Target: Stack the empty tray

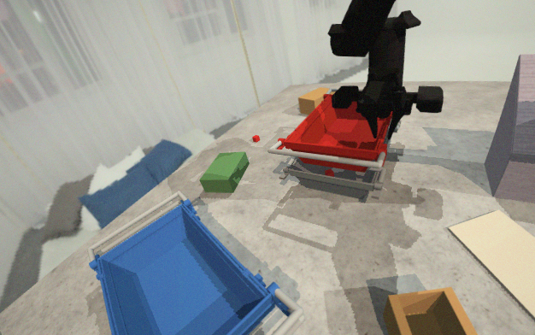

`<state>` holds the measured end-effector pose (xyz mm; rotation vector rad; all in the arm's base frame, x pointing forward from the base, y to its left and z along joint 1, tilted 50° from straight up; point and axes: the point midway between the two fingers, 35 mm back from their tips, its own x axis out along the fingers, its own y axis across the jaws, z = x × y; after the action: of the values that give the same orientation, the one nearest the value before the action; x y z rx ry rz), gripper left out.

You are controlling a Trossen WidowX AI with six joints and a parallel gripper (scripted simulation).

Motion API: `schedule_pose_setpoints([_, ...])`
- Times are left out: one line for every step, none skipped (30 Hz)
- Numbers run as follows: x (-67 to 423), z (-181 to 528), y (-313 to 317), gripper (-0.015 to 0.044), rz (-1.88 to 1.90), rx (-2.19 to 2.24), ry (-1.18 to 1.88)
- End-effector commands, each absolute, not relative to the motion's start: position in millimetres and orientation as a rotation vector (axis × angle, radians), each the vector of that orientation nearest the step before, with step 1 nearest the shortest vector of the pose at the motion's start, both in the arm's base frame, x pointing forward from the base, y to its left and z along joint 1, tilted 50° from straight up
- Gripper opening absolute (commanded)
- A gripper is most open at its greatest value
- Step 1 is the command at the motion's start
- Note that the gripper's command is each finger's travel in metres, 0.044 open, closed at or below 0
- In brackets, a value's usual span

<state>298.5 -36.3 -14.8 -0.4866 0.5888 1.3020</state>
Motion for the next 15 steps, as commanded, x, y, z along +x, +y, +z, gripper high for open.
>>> schedule_pose_setpoints([296.3,-15.8,-34.1,0.0176,1.309,-0.479,0.596])
schedule_pose_setpoints([296.3,-15.8,-34.1,0.0191,1.309,-0.479,0.596])
schedule_pose_setpoints([296.3,-15.8,-34.1,0.0205,1.309,-0.479,0.596])
schedule_pose_setpoints([296.3,-15.8,-34.1,0.022,1.309,-0.479,0.596])
schedule_pose_setpoints([296.3,-15.8,-34.1,0.0235,1.309,-0.479,0.596])
schedule_pose_setpoints([296.3,-15.8,-34.1,0.0249,1.309,-0.479,0.596])
schedule_pose_setpoints([296.3,-15.8,-34.1,0.0264,1.309,-0.479,0.596])
schedule_pose_setpoints([296.3,-15.8,-34.1,0.0279,1.309,-0.479,0.596])
schedule_pose_setpoints([296.3,-15.8,-34.1,0.0293,1.309,-0.479,0.596])
schedule_pose_setpoints([296.3,-15.8,-34.1,0.0308,1.309,-0.479,0.596])
schedule_pose_setpoints([296.3,-15.8,-34.1,0.0323,1.309,-0.479,0.596])
schedule_pose_setpoints([296.3,-15.8,-34.1,0.0337,1.309,-0.479,0.596])
schedule_pose_setpoints([296.3,-15.8,-34.1,0.0352,1.309,-0.479,0.596])
schedule_pose_setpoints([296.3,-15.8,-34.1,0.0367,1.309,-0.479,0.596])
schedule_pose_setpoints([296.3,-15.8,-34.1,0.0381,1.309,-0.479,0.596])
